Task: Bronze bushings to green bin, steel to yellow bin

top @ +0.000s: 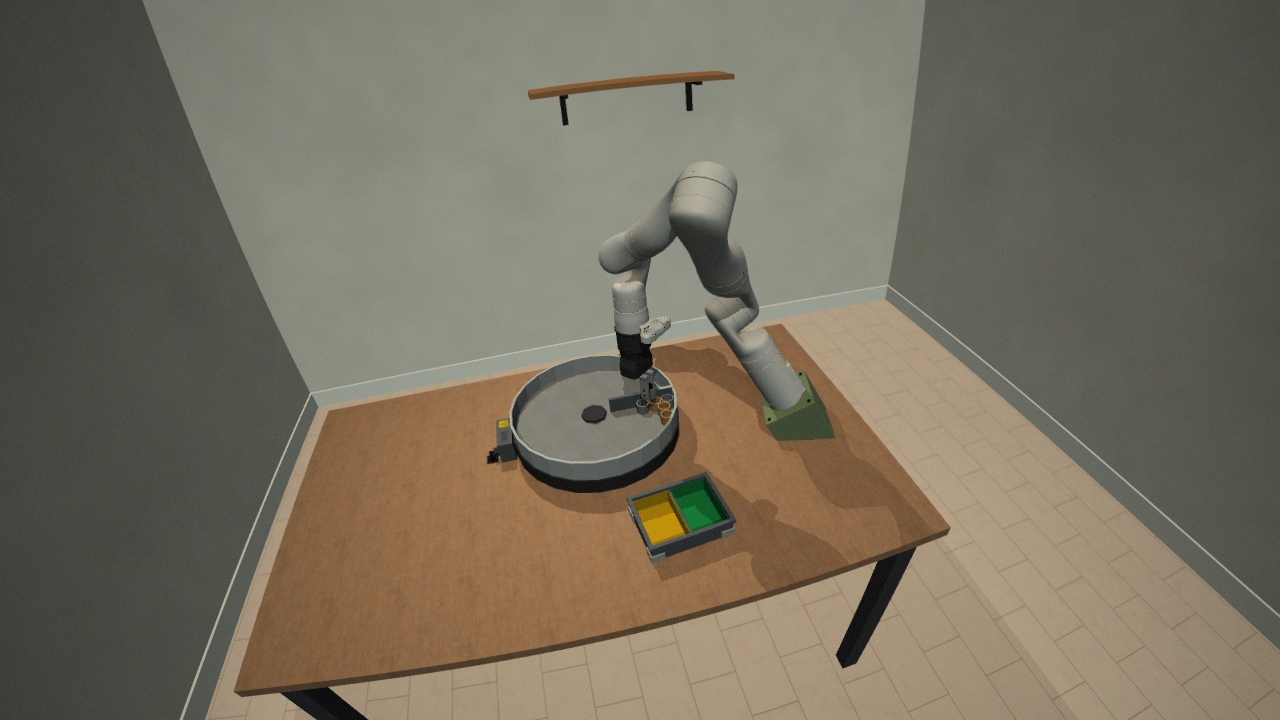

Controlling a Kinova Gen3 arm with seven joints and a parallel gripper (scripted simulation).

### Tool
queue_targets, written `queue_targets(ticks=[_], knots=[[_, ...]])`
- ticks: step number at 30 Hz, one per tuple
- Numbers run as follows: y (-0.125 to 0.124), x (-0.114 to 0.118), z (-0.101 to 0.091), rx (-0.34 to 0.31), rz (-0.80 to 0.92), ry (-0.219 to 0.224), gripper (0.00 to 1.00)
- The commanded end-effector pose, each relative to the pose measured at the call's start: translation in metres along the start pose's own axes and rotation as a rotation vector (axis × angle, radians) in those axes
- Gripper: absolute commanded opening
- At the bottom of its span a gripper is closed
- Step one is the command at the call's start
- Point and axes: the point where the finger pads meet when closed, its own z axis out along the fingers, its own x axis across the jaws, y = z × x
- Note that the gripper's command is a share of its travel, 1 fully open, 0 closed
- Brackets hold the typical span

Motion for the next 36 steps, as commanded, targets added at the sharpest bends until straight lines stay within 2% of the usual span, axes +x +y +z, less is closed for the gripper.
queue_targets(ticks=[1, 4, 9, 14, 19, 22, 27, 32, 36], knots=[[-0.015, 0.019, -0.001, -0.024, -0.005, -0.022, 0.00], [-0.015, 0.019, -0.001, -0.024, -0.005, -0.022, 0.00], [-0.048, 0.062, 0.001, -0.025, 0.065, -0.021, 0.00], [-0.048, 0.062, 0.001, -0.025, 0.065, -0.021, 0.00], [-0.082, 0.105, 0.003, -0.026, 0.135, -0.020, 0.00], [-0.082, 0.105, 0.003, -0.026, 0.135, -0.020, 0.00], [-0.116, 0.148, 0.005, -0.027, 0.204, -0.020, 0.00], [-0.116, 0.148, 0.005, -0.027, 0.204, -0.020, 0.00], [-0.143, 0.182, 0.006, -0.028, 0.260, -0.019, 0.00]])
